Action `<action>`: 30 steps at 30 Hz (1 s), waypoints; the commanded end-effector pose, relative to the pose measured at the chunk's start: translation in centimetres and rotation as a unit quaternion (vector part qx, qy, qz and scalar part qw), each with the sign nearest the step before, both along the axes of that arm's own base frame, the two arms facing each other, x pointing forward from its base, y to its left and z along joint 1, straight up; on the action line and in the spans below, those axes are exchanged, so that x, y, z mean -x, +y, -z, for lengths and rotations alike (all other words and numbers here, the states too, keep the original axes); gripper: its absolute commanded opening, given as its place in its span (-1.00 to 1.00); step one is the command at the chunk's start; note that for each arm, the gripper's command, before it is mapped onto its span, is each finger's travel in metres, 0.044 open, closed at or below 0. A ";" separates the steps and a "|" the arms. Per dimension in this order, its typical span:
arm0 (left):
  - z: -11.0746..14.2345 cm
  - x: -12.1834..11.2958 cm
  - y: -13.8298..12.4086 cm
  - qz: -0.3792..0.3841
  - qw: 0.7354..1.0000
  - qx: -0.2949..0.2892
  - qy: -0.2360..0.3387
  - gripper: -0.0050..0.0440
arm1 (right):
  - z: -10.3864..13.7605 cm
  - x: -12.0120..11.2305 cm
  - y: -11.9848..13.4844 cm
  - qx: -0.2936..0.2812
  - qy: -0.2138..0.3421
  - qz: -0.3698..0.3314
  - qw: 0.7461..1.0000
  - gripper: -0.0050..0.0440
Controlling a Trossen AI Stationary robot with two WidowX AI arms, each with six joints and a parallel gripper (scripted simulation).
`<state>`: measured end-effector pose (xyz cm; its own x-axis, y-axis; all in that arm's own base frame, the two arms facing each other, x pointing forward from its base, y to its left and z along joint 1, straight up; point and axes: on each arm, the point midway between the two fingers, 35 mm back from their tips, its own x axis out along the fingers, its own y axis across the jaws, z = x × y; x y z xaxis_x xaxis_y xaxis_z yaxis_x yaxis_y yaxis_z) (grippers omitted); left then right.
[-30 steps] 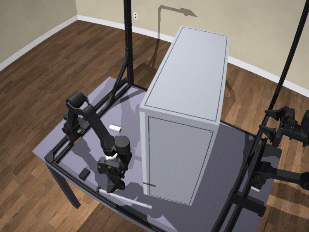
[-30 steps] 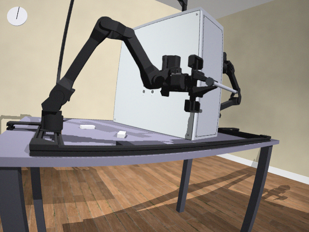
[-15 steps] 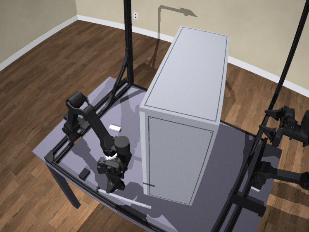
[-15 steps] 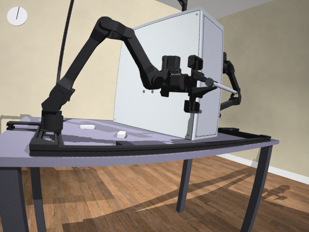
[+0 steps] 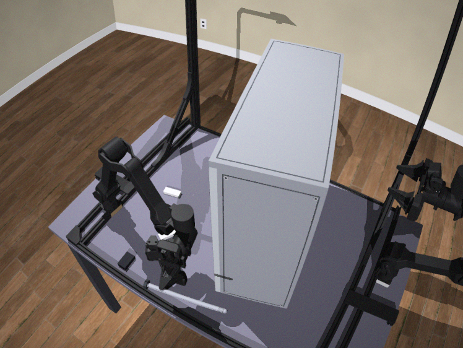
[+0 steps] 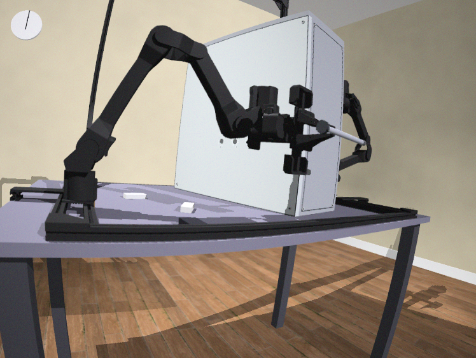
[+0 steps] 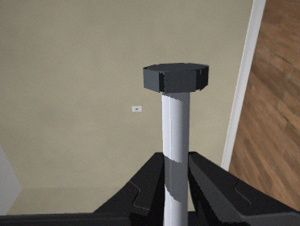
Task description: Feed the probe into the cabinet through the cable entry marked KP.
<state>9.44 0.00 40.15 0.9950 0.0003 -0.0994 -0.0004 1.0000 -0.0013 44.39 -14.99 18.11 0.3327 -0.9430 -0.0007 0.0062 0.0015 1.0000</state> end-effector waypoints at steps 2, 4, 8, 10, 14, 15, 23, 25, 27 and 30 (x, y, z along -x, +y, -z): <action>0.0 0.0 0.0 -0.001 1.000 -0.002 0.000 1.00 | 0.0 0.1 0.0 -0.001 -0.003 0.002 1.000 -0.80; -0.1 -0.1 0.0 -0.001 1.000 -0.002 0.000 1.00 | 0.0 0.1 0.0 -0.001 -0.003 0.002 1.000 -0.80; -0.1 -0.2 0.1 -0.004 1.000 -0.005 -0.001 1.00 | 0.0 0.1 0.0 -0.001 -0.003 0.002 1.000 -0.80; -0.2 -0.3 0.1 -0.005 1.000 -0.007 -0.002 1.00 | 0.0 0.1 0.0 -0.001 -0.003 0.002 1.000 -0.80; -0.3 -0.4 0.2 -0.008 1.000 -0.010 -0.003 1.00 | 0.0 0.1 0.0 -0.001 -0.003 0.002 1.000 -0.80; -0.3 -0.4 0.2 -0.009 1.000 -0.012 -0.003 1.00 | 0.0 0.1 0.0 -0.001 -0.003 0.002 1.000 -0.80; -0.9 -1.2 0.6 -0.025 0.999 -0.030 -0.009 1.00 | 0.0 0.1 0.0 -0.001 -0.003 0.002 1.000 -0.80; -1.1 -1.4 0.7 -0.030 0.999 -0.037 -0.010 1.00 | 0.0 0.1 0.0 -0.001 -0.003 0.002 1.000 -0.80; -1.3 -1.7 0.9 -0.036 0.998 -0.044 -0.012 1.00 | 0.0 0.1 0.0 -0.001 -0.003 0.002 1.000 -0.80; -1.4 -1.8 0.9 -0.040 0.998 -0.048 -0.013 1.00 | 0.0 0.1 0.0 -0.001 -0.003 0.002 1.000 -0.80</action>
